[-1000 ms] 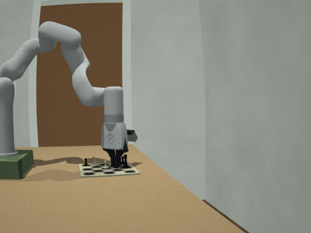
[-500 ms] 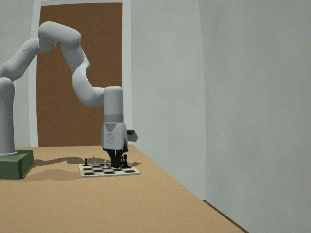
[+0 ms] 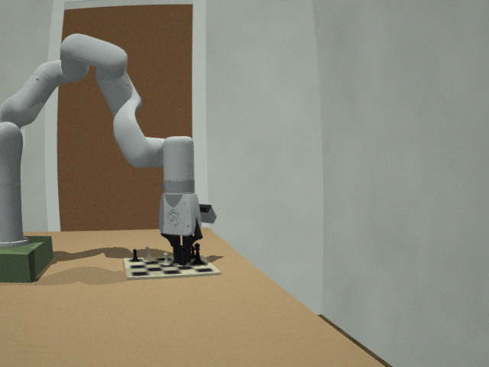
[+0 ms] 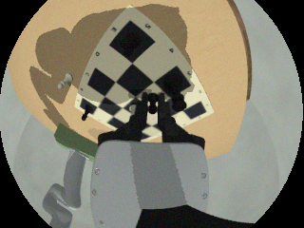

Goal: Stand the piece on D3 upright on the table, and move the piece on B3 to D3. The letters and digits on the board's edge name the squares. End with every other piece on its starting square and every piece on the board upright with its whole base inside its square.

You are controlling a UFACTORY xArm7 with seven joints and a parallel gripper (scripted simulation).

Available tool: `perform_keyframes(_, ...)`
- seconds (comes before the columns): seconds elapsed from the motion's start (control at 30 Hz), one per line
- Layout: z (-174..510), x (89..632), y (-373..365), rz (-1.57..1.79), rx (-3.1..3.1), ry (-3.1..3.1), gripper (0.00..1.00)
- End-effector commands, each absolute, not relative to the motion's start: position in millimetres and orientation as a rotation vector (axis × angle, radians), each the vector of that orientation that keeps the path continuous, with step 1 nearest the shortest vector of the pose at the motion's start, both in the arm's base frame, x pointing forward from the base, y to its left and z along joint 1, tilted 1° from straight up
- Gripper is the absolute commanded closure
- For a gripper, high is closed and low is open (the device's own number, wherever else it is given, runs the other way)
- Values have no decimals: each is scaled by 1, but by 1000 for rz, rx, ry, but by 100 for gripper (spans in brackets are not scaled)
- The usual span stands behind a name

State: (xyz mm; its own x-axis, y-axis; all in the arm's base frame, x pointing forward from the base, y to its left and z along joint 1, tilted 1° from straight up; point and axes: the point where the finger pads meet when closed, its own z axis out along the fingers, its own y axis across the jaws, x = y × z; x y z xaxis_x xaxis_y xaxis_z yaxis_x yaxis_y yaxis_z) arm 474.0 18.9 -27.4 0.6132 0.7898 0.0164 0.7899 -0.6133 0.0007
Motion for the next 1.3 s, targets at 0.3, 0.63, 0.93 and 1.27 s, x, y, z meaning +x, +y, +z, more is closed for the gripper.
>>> perform_keyframes(0.3,-26,476,19,-29,-2817,-1379,66)
perform_keyframes(0.63,-24,476,19,-29,-2817,-1379,66)
perform_keyframes(0.93,-1,475,19,-29,-2817,-1379,66)
perform_keyframes(1.27,50,474,18,-29,-2817,-1379,66)
